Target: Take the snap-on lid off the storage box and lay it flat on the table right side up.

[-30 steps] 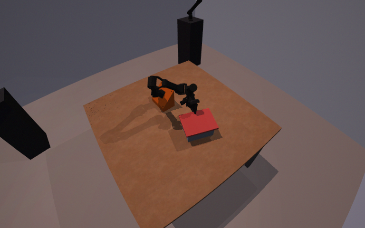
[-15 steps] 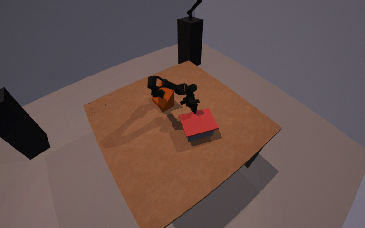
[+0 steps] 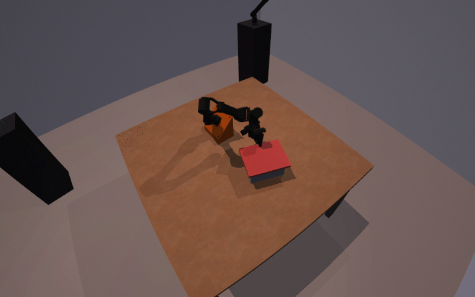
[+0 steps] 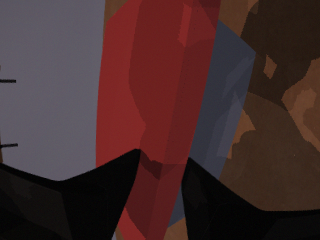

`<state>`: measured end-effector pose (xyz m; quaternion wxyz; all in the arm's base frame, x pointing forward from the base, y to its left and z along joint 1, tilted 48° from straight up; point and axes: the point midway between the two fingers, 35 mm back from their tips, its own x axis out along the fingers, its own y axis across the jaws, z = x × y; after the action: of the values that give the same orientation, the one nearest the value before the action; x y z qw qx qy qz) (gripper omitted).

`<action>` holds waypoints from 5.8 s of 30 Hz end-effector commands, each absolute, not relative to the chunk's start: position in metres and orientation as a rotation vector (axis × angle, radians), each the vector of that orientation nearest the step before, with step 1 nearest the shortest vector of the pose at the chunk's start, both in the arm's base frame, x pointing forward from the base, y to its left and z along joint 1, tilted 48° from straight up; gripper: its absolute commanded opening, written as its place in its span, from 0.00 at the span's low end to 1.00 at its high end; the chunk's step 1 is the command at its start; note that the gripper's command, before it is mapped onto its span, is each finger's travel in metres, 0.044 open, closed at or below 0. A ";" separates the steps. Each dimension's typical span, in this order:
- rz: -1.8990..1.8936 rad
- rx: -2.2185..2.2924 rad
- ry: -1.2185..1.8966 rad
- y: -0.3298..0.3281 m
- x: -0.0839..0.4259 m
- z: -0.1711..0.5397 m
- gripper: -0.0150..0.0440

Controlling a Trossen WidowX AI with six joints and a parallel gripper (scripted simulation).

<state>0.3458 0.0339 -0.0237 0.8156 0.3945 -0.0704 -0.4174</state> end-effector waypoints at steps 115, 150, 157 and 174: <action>-0.888 0.845 -0.151 0.075 0.374 0.029 0.25; -0.888 0.846 -0.151 0.100 0.398 0.067 0.25; -0.888 0.847 -0.151 0.106 0.399 0.074 0.25; -0.889 0.846 -0.150 0.101 0.391 0.081 0.25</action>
<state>0.3957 0.1065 0.0759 0.8142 0.3975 -0.0681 -0.4176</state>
